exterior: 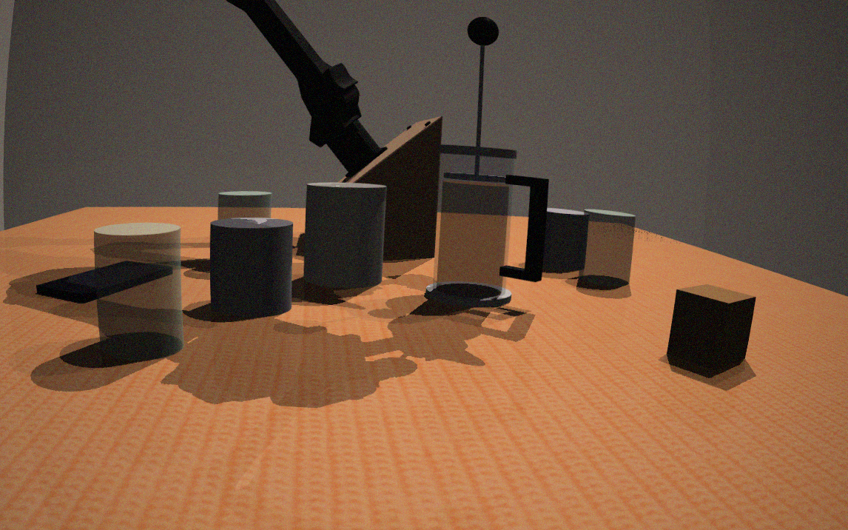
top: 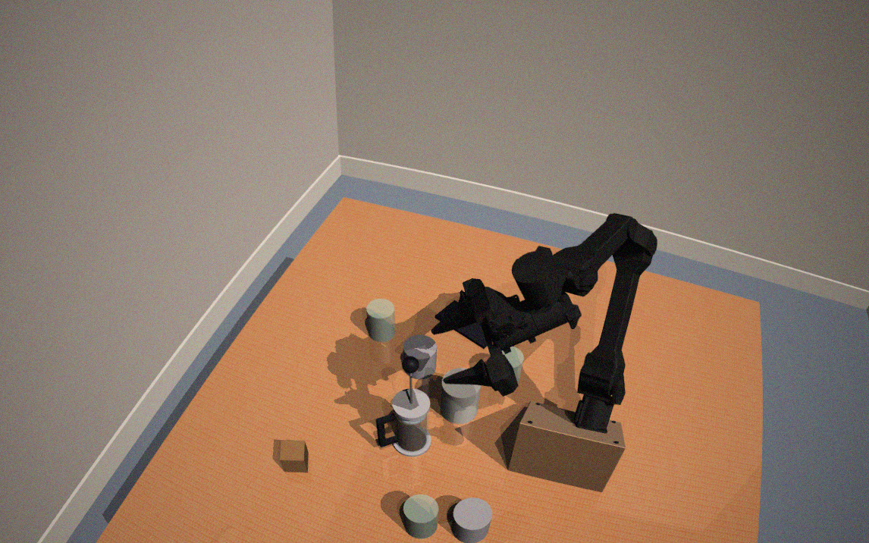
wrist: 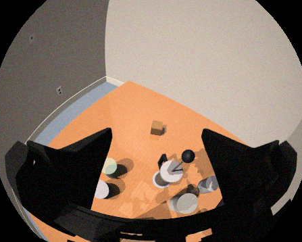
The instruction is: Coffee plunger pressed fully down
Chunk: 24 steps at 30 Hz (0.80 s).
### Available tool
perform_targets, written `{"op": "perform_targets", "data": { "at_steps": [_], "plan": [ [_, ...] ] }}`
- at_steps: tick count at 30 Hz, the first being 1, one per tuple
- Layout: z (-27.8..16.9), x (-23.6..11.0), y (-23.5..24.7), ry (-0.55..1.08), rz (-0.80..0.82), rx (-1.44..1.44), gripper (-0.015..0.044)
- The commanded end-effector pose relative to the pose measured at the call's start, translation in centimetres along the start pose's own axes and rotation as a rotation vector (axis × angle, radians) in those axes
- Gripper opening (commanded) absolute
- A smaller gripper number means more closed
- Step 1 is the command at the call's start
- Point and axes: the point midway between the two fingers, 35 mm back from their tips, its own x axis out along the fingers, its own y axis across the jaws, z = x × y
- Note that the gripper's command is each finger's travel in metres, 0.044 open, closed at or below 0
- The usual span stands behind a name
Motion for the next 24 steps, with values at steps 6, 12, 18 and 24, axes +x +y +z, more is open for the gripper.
{"op": "perform_targets", "data": {
  "at_steps": [6, 12, 18, 24],
  "plan": [
    [-4.1, 2.4, -6.4, 0.093, -0.23, 0.251, 0.044],
    [-8.2, 4.5, -5.9, 0.092, -0.233, 0.252, 0.044],
    [-9.0, 4.9, -6.1, 0.092, -0.238, 0.254, 0.044],
    [-9.1, 5.7, -6.2, 0.092, -0.238, 0.254, 0.044]
  ]
}}
